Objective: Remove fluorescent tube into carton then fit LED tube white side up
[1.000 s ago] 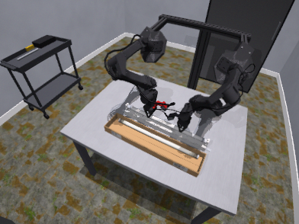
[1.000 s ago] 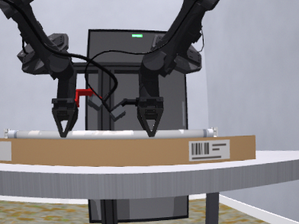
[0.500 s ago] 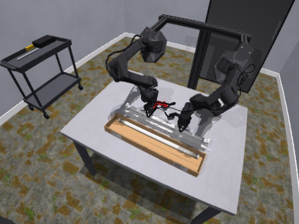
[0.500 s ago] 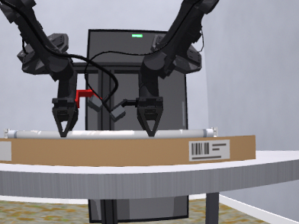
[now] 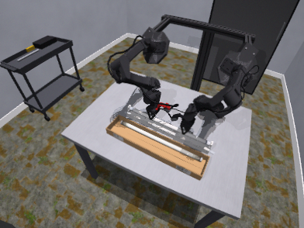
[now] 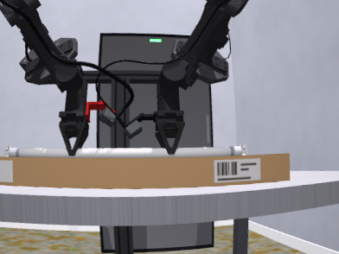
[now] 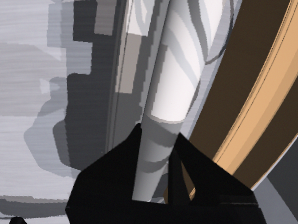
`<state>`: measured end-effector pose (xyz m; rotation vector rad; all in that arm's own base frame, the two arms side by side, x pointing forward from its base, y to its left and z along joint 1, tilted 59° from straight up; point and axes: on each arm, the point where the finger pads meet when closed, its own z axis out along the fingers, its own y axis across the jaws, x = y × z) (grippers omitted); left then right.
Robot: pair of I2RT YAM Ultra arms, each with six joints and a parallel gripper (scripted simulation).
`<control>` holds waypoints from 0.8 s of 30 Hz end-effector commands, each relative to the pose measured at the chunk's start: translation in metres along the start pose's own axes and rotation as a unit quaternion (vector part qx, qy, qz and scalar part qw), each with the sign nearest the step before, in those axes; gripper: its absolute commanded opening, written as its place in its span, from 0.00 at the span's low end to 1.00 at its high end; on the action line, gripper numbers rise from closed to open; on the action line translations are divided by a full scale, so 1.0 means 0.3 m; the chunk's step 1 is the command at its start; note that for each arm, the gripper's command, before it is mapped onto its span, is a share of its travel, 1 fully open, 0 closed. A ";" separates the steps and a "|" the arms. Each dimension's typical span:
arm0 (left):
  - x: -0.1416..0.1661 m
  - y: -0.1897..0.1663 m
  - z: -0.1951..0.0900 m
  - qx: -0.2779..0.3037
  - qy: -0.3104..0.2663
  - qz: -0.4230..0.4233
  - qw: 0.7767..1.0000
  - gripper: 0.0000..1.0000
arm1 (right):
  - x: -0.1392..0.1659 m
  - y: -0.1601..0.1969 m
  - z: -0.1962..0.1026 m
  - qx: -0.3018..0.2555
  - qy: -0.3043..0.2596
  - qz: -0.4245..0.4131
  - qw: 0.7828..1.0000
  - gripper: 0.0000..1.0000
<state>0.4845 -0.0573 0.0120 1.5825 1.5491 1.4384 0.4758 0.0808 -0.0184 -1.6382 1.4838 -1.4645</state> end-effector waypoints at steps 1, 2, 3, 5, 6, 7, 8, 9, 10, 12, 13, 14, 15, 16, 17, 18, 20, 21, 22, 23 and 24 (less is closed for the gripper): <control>-0.045 -0.016 -0.022 0.008 -0.020 0.014 1.000 0.49 | -0.023 0.146 -0.046 -0.045 -0.009 -0.049 0.998 0.11; -0.045 -0.016 -0.022 0.008 -0.020 0.014 1.000 0.49 | -0.023 0.146 -0.046 -0.045 -0.009 -0.049 0.998 0.11; -0.045 -0.016 -0.022 0.008 -0.020 0.014 1.000 0.49 | -0.023 0.146 -0.046 -0.045 -0.009 -0.049 0.998 0.11; -0.045 -0.016 -0.022 0.008 -0.020 0.014 1.000 0.49 | -0.023 0.146 -0.046 -0.045 -0.009 -0.049 0.998 0.49; -0.045 -0.016 -0.022 0.008 -0.020 0.014 1.000 0.49 | -0.026 0.135 -0.041 -0.042 -0.009 -0.046 0.998 0.49; -0.045 -0.016 -0.022 0.008 -0.020 0.014 1.000 0.49 | -0.023 0.135 -0.039 -0.042 -0.008 -0.046 0.998 0.49; -0.045 -0.016 -0.022 0.008 -0.020 0.014 1.000 0.49 | -0.023 0.135 -0.039 -0.042 -0.008 -0.046 0.998 0.49; -0.045 -0.016 -0.022 0.008 -0.020 0.014 1.000 0.49 | -0.023 0.135 -0.039 -0.042 -0.008 -0.046 0.998 0.49; -0.045 -0.016 -0.022 0.008 -0.020 0.014 1.000 0.49 | -0.017 0.069 -0.031 -0.025 -0.004 -0.024 0.999 0.49; -0.045 -0.016 -0.022 0.008 -0.020 0.014 1.000 0.49 | -0.020 0.127 -0.047 -0.041 -0.008 -0.039 0.998 0.49; -0.045 -0.016 -0.022 0.008 -0.020 0.014 1.000 0.49 | -0.020 0.127 -0.047 -0.041 -0.008 -0.039 0.998 0.49; -0.045 -0.016 -0.022 0.008 -0.020 0.014 1.000 0.49 | -0.020 0.127 -0.047 -0.041 -0.008 -0.039 0.998 0.49; -0.045 -0.016 -0.022 0.008 -0.020 0.014 1.000 0.49 | -0.020 0.127 -0.047 -0.041 -0.008 -0.039 0.998 0.49; -0.045 -0.016 -0.022 0.008 -0.020 0.014 1.000 0.49 | -0.020 0.127 -0.047 -0.041 -0.008 -0.039 0.998 0.49; -0.045 -0.016 -0.022 0.008 -0.020 0.014 1.000 0.49 | -0.020 0.127 -0.047 -0.041 -0.008 -0.039 0.998 0.49; -0.045 -0.016 -0.022 0.008 -0.020 0.014 1.000 0.49 | -0.020 0.127 -0.047 -0.041 -0.008 -0.039 0.998 0.49; -0.045 -0.016 -0.022 0.008 -0.020 0.014 1.000 0.49 | -0.020 0.127 -0.047 -0.041 -0.008 -0.039 0.998 0.49; -0.045 -0.016 -0.022 0.008 -0.020 0.014 1.000 0.49 | -0.020 0.127 -0.047 -0.041 -0.008 -0.039 0.998 0.49; -0.045 -0.016 -0.022 0.008 -0.020 0.014 1.000 0.49 | -0.020 0.127 -0.047 -0.041 -0.008 -0.039 0.998 0.49; -0.009 -0.013 -0.065 0.009 -0.003 0.006 1.000 0.49 | 0.005 0.032 -0.075 -0.016 0.002 -0.015 1.000 0.49; -0.018 -0.014 -0.056 0.009 -0.008 0.009 1.000 0.49 | -0.004 0.041 -0.066 -0.018 -0.003 -0.019 1.000 0.49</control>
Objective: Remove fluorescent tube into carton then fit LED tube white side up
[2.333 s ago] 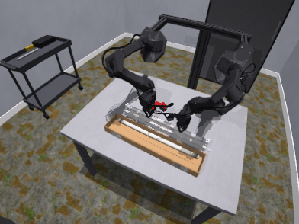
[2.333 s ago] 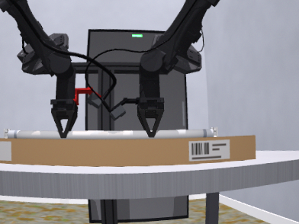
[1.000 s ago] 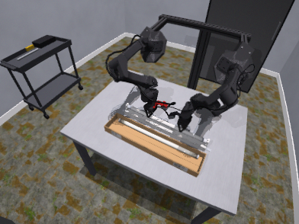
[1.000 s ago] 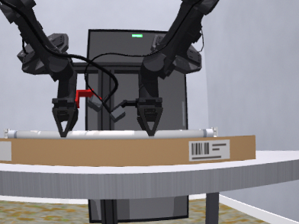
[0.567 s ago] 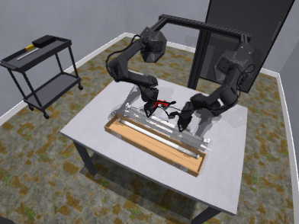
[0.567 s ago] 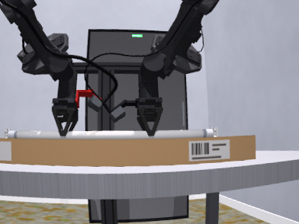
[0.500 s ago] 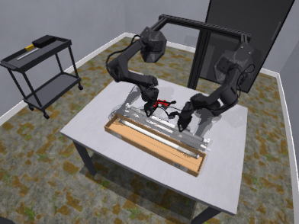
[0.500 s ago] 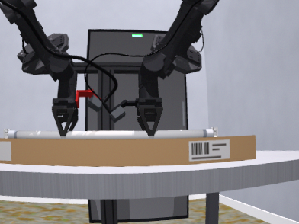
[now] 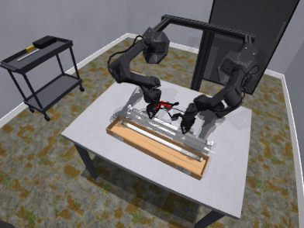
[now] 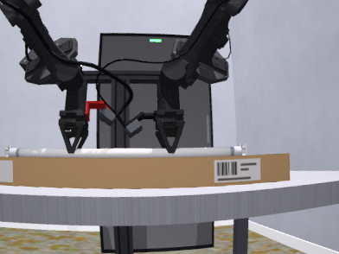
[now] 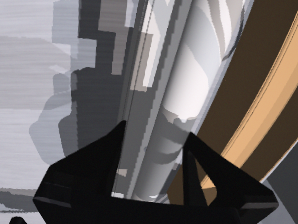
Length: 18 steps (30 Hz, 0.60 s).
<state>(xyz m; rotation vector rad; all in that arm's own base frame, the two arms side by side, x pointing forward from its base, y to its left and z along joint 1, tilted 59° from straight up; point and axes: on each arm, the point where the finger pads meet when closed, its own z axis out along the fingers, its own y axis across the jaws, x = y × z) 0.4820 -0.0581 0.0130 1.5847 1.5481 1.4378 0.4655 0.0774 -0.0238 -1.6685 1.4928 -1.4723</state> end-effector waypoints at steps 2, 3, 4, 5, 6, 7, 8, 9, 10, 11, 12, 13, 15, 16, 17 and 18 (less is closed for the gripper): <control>-0.019 -0.014 -0.047 0.009 -0.007 0.008 1.000 0.49 | -0.013 0.008 -0.043 -0.008 -0.006 -0.008 1.000 0.49; -0.011 -0.014 -0.071 0.009 -0.001 0.004 1.000 0.49 | -0.006 0.009 -0.067 -0.008 -0.001 -0.004 1.000 0.49; -0.010 -0.015 -0.084 0.009 -0.001 0.004 1.000 0.49 | -0.007 0.009 -0.080 -0.008 -0.001 -0.004 1.000 0.49; -0.010 -0.015 -0.097 0.009 -0.001 0.004 1.000 0.49 | -0.008 0.009 -0.093 -0.008 -0.002 -0.004 1.000 0.49; -0.011 -0.015 -0.110 0.009 -0.002 0.004 1.000 0.49 | -0.009 0.009 -0.106 -0.007 -0.003 -0.004 1.000 0.49; -0.012 -0.014 -0.122 0.008 -0.003 0.004 1.000 0.49 | -0.011 0.008 -0.118 -0.007 -0.004 -0.004 1.000 0.49; -0.013 -0.013 -0.134 0.008 -0.003 0.004 1.000 0.49 | -0.010 0.011 -0.130 -0.010 -0.001 -0.005 1.000 0.49; -0.013 -0.011 -0.145 0.007 -0.003 0.003 1.000 0.49 | -0.011 0.011 -0.141 -0.010 -0.001 -0.006 1.000 0.49; -0.012 -0.015 -0.157 0.011 -0.002 0.006 1.000 0.49 | -0.011 0.010 -0.152 -0.010 -0.001 -0.006 1.000 0.49; -0.011 -0.013 -0.168 0.011 -0.002 0.007 1.000 0.49 | -0.011 0.008 -0.164 -0.010 -0.001 -0.007 1.000 0.49; -0.011 -0.012 -0.179 0.011 -0.002 0.007 1.000 0.49 | -0.011 0.007 -0.175 -0.010 -0.002 -0.007 1.000 0.49; -0.010 -0.010 -0.190 0.011 -0.002 0.007 1.000 0.49 | -0.013 -0.001 -0.185 -0.005 -0.004 -0.002 1.000 0.49; -0.009 0.002 -0.212 0.004 -0.002 0.000 1.000 0.49 | -0.011 0.000 -0.207 -0.005 -0.004 -0.002 1.000 0.49; -0.027 0.015 -0.195 0.002 -0.014 0.004 1.000 0.49 | -0.031 0.004 -0.189 -0.004 -0.015 -0.008 1.000 0.49; -0.030 0.008 -0.191 0.003 -0.015 0.004 1.000 0.49 | -0.035 0.011 -0.184 -0.007 -0.016 -0.009 1.000 0.49; -0.030 0.008 -0.191 0.003 -0.015 0.004 1.000 0.49 | -0.035 0.011 -0.184 -0.007 -0.016 -0.009 1.000 0.49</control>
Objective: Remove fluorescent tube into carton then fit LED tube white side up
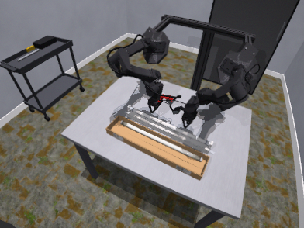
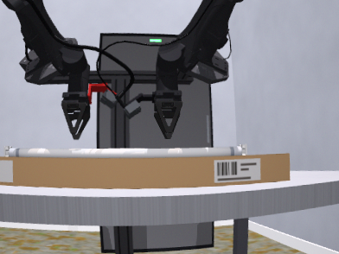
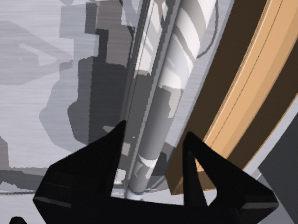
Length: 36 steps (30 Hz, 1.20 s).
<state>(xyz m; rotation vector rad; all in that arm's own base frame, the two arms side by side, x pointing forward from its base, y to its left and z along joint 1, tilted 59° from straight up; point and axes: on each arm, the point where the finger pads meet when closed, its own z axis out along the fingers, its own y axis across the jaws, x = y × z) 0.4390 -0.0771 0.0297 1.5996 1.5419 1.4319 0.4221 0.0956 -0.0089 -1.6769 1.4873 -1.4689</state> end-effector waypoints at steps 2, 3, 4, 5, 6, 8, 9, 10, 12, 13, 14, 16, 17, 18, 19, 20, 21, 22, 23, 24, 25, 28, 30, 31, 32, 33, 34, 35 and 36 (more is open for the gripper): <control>-0.023 0.000 -0.025 -0.001 -0.017 -0.001 1.000 0.49 | -0.014 0.021 -0.018 -0.009 -0.013 -0.008 1.000 0.49; -0.015 0.006 -0.039 -0.005 -0.018 -0.004 1.000 0.49 | 0.003 0.026 -0.021 -0.011 -0.010 -0.008 1.000 0.49; -0.019 0.008 -0.032 -0.007 -0.018 -0.002 1.000 0.49 | 0.019 0.025 -0.008 -0.013 -0.004 -0.004 1.000 0.49; -0.027 -0.007 -0.021 -0.003 -0.018 0.005 1.000 0.49 | 0.007 -0.004 -0.007 -0.004 -0.007 0.002 1.000 0.49; -0.021 -0.021 -0.017 0.001 -0.017 0.010 1.000 0.49 | -0.011 -0.038 -0.013 0.007 -0.012 0.007 1.000 0.49; -0.009 -0.069 -0.010 0.015 -0.013 0.019 1.000 0.49 | -0.036 -0.014 -0.006 0.001 -0.016 -0.001 1.000 0.49; -0.015 -0.051 -0.017 0.009 -0.016 0.016 1.000 0.49 | -0.030 0.012 0.002 -0.006 -0.013 -0.007 1.000 0.49; -0.018 -0.032 -0.019 0.006 -0.016 0.008 1.000 0.49 | -0.014 0.037 -0.001 -0.014 -0.010 -0.013 1.000 0.49; -0.020 -0.027 -0.022 0.004 -0.017 0.005 1.000 0.49 | -0.016 0.036 -0.001 -0.014 -0.011 -0.012 1.000 0.49; -0.019 -0.029 -0.023 0.006 -0.017 0.007 1.000 0.49 | -0.019 0.035 -0.003 -0.013 -0.012 -0.012 1.000 0.49; -0.019 -0.025 -0.023 0.004 -0.017 0.005 1.000 0.49 | -0.019 0.035 -0.003 -0.013 -0.012 -0.012 1.000 0.49; -0.019 -0.025 -0.023 0.004 -0.017 0.005 1.000 0.49 | -0.019 0.035 -0.003 -0.013 -0.012 -0.012 1.000 0.49; -0.019 -0.025 -0.023 0.004 -0.017 0.005 1.000 0.49 | -0.019 0.035 -0.003 -0.013 -0.012 -0.012 1.000 0.49; -0.019 -0.025 -0.023 0.004 -0.017 0.005 1.000 0.49 | -0.019 0.035 -0.003 -0.013 -0.012 -0.012 1.000 0.49; -0.019 -0.025 -0.023 0.004 -0.017 0.005 1.000 0.49 | -0.019 0.035 -0.003 -0.013 -0.012 -0.012 1.000 0.49; -0.019 -0.025 -0.023 0.004 -0.017 0.005 1.000 0.49 | -0.019 0.035 -0.003 -0.013 -0.012 -0.012 1.000 0.49; -0.019 -0.025 -0.023 0.004 -0.017 0.005 1.000 0.49 | -0.019 0.035 -0.003 -0.013 -0.012 -0.012 1.000 0.49; -0.019 -0.025 -0.023 0.004 -0.017 0.005 1.000 0.49 | -0.019 0.035 -0.003 -0.013 -0.012 -0.012 1.000 0.49; -0.022 0.125 -0.010 -0.042 -0.014 -0.037 0.998 0.49 | -0.007 -0.130 -0.004 0.040 -0.008 0.041 0.998 0.49; -0.024 0.122 -0.008 -0.041 -0.014 -0.036 0.998 0.49 | -0.009 -0.120 -0.003 0.037 -0.008 0.038 0.999 0.49; -0.022 0.132 -0.011 -0.044 -0.014 -0.039 0.998 0.49 | -0.008 -0.136 -0.003 0.042 -0.008 0.042 0.998 0.49; -0.010 0.175 -0.021 -0.056 -0.014 -0.049 0.997 0.49 | 0.003 -0.178 -0.013 0.053 -0.008 0.052 0.997 0.49; 0.002 0.221 -0.032 -0.069 -0.013 -0.060 0.996 0.49 | 0.008 -0.215 -0.021 0.059 -0.008 0.057 0.997 0.49; 0.009 0.249 -0.038 -0.077 -0.012 -0.067 0.995 0.49 | 0.015 -0.244 -0.025 0.066 -0.008 0.065 0.996 0.49; 0.014 0.268 -0.043 -0.079 -0.012 -0.069 0.994 0.49 | 0.018 -0.264 -0.030 0.069 -0.008 0.066 0.995 0.49; 0.020 0.284 -0.048 -0.081 -0.012 -0.070 0.994 0.49 | 0.027 -0.292 -0.035 0.076 -0.007 0.073 0.994 0.49; 0.020 0.284 -0.048 -0.081 -0.012 -0.070 0.994 0.49 | 0.027 -0.292 -0.035 0.076 -0.007 0.073 0.994 0.49; 0.020 0.284 -0.048 -0.081 -0.012 -0.070 0.994 0.49 | 0.027 -0.292 -0.035 0.076 -0.007 0.073 0.994 0.49; 0.033 0.319 -0.054 -0.092 -0.010 -0.078 0.993 0.49 | 0.044 -0.313 -0.032 0.081 -0.003 0.080 0.994 0.49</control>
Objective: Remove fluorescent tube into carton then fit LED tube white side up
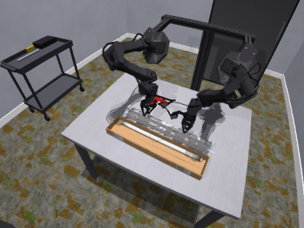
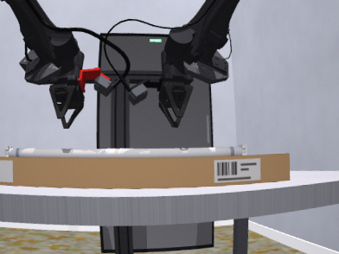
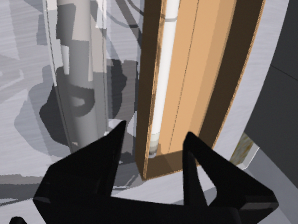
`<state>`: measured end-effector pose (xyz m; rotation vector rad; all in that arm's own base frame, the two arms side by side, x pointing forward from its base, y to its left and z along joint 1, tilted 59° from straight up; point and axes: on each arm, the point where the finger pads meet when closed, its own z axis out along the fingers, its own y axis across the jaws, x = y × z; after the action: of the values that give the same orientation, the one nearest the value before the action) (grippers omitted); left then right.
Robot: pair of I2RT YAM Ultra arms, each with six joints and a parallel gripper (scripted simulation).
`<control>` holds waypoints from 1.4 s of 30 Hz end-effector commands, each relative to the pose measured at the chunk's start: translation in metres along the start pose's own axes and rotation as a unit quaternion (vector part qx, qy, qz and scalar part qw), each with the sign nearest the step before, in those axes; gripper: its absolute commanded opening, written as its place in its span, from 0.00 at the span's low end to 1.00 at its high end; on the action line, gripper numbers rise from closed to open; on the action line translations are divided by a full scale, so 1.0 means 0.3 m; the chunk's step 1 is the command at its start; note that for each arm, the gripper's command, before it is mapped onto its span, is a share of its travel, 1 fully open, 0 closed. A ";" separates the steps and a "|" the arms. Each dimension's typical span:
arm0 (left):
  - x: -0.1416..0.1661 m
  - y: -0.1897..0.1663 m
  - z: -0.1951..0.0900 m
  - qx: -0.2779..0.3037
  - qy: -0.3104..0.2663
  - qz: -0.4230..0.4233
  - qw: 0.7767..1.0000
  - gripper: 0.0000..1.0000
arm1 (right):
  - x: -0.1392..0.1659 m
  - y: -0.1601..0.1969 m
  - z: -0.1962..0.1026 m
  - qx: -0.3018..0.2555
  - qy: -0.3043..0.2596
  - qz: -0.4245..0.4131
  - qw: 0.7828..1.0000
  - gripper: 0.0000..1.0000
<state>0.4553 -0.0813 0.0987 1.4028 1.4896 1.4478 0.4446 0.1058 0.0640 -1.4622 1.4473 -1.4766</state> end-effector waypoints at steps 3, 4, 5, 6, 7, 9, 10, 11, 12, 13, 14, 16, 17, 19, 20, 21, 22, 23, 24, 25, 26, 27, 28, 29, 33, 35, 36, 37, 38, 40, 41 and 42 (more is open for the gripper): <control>-0.039 0.054 -0.012 0.005 -0.022 -0.001 1.000 0.49 | 0.002 -0.033 0.014 -0.015 -0.007 -0.004 1.000 0.49; -0.031 -0.061 0.019 0.065 -0.020 0.028 0.997 0.49 | -0.028 0.085 0.022 -0.073 -0.020 -0.039 0.996 0.49; -0.033 0.014 0.017 0.061 -0.025 0.004 0.998 0.49 | -0.028 0.000 0.027 -0.066 -0.023 -0.010 0.997 0.49; -0.043 0.034 0.018 0.070 -0.030 -0.003 0.997 0.49 | -0.040 -0.018 0.029 -0.076 -0.028 -0.003 0.997 0.49; -0.052 0.048 0.009 0.060 -0.032 -0.004 0.998 0.49 | -0.052 -0.028 0.019 -0.066 -0.030 -0.003 0.997 0.49; -0.062 0.059 0.019 0.067 -0.035 -0.005 0.997 0.49 | -0.028 -0.041 0.047 -0.075 -0.022 0.004 0.997 0.49; -0.044 0.054 0.032 0.077 -0.029 -0.006 0.997 0.49 | -0.033 -0.039 0.048 -0.083 -0.025 0.003 0.996 0.49; -0.038 0.050 0.038 0.086 -0.027 -0.006 0.996 0.49 | -0.043 -0.038 0.046 -0.090 -0.029 0.001 0.996 0.49; -0.049 0.049 0.035 0.094 -0.032 -0.004 0.995 0.49 | -0.052 -0.037 0.044 -0.098 -0.032 -0.001 0.995 0.49; -0.054 0.047 0.034 0.102 -0.034 -0.002 0.994 0.49 | -0.055 -0.035 0.045 -0.106 -0.033 -0.002 0.994 0.49; -0.058 0.045 0.033 0.111 -0.035 -0.001 0.993 0.49 | -0.042 -0.028 0.054 -0.117 -0.030 -0.002 0.993 0.49; -0.058 0.045 0.033 0.111 -0.035 -0.001 0.993 0.49 | -0.042 -0.028 0.054 -0.117 -0.030 -0.002 0.993 0.49; -0.068 0.021 0.035 0.125 -0.037 0.006 0.991 0.49 | -0.072 0.008 0.047 -0.132 -0.038 -0.014 0.990 0.49; -0.035 0.045 0.040 0.145 -0.032 -0.001 0.989 0.49 | -0.033 -0.026 0.057 -0.151 -0.031 -0.004 0.988 0.49; -0.042 0.030 0.033 0.163 -0.035 0.004 0.986 0.49 | -0.034 -0.011 0.053 -0.169 -0.032 -0.008 0.985 0.49; -0.056 0.030 0.027 0.166 -0.039 0.005 0.985 0.49 | -0.045 0.005 0.050 -0.176 -0.035 -0.014 0.984 0.49; -0.056 0.041 0.027 0.169 -0.040 0.003 0.985 0.49 | -0.047 -0.020 0.047 -0.175 -0.037 -0.009 0.984 0.49; -0.055 0.040 0.024 0.178 -0.040 0.004 0.983 0.49 | -0.047 -0.019 0.043 -0.184 -0.038 -0.010 0.982 0.49; -0.044 0.035 0.031 0.188 -0.037 0.002 0.981 0.49 | -0.048 -0.009 0.042 -0.194 -0.038 -0.013 0.980 0.49; -0.024 0.037 0.037 0.196 -0.032 -0.001 0.980 0.49 | -0.027 -0.007 0.051 -0.203 -0.032 -0.011 0.979 0.49; -0.025 0.036 0.031 0.204 -0.033 0.000 0.978 0.49 | -0.026 -0.006 0.047 -0.212 -0.032 -0.012 0.977 0.49; -0.033 0.018 0.026 0.220 -0.034 0.005 0.975 0.49 | -0.022 -0.011 0.040 -0.221 -0.032 -0.011 0.975 0.49; -0.032 0.018 0.018 0.229 -0.035 0.006 0.973 0.49 | -0.031 0.005 0.030 -0.235 -0.035 -0.018 0.971 0.49; -0.026 0.040 0.007 0.233 -0.036 0.002 0.972 0.49 | -0.029 0.009 0.025 -0.245 -0.034 -0.019 0.969 0.49; -0.032 0.042 -0.002 0.245 -0.038 0.003 0.969 0.49 | 0.002 -0.018 0.028 -0.252 -0.028 -0.010 0.967 0.49; 0.005 -0.009 0.009 0.281 -0.023 0.010 0.959 0.49 | -0.031 0.035 -0.001 -0.285 -0.035 -0.030 0.957 0.49; 0.008 -0.017 -0.004 0.296 -0.022 0.014 0.955 0.49 | 0.001 0.018 -0.004 -0.294 -0.028 -0.024 0.955 0.49; 0.016 0.011 -0.021 0.298 -0.023 0.009 0.954 0.49 | 0.037 -0.024 -0.008 -0.295 -0.023 -0.010 0.955 0.49; 0.017 0.046 -0.038 0.296 -0.027 0.004 0.955 0.49 | 0.029 0.019 -0.011 -0.314 -0.021 -0.022 0.949 0.49; 0.020 0.025 -0.053 0.320 -0.024 0.010 0.947 0.49 | 0.033 0.000 -0.036 -0.327 -0.022 -0.022 0.944 0.49; 0.015 0.001 -0.055 0.335 -0.023 0.016 0.942 0.49 | 0.035 -0.001 -0.045 -0.334 -0.022 -0.023 0.942 0.49; 0.025 0.021 -0.067 0.338 -0.023 0.012 0.941 0.49 | 0.053 -0.011 -0.049 -0.341 -0.018 -0.020 0.940 0.49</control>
<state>0.4532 -0.0718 0.1029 1.7643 1.9861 1.0347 0.4445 0.0956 0.0640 -1.8464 1.9444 -1.0839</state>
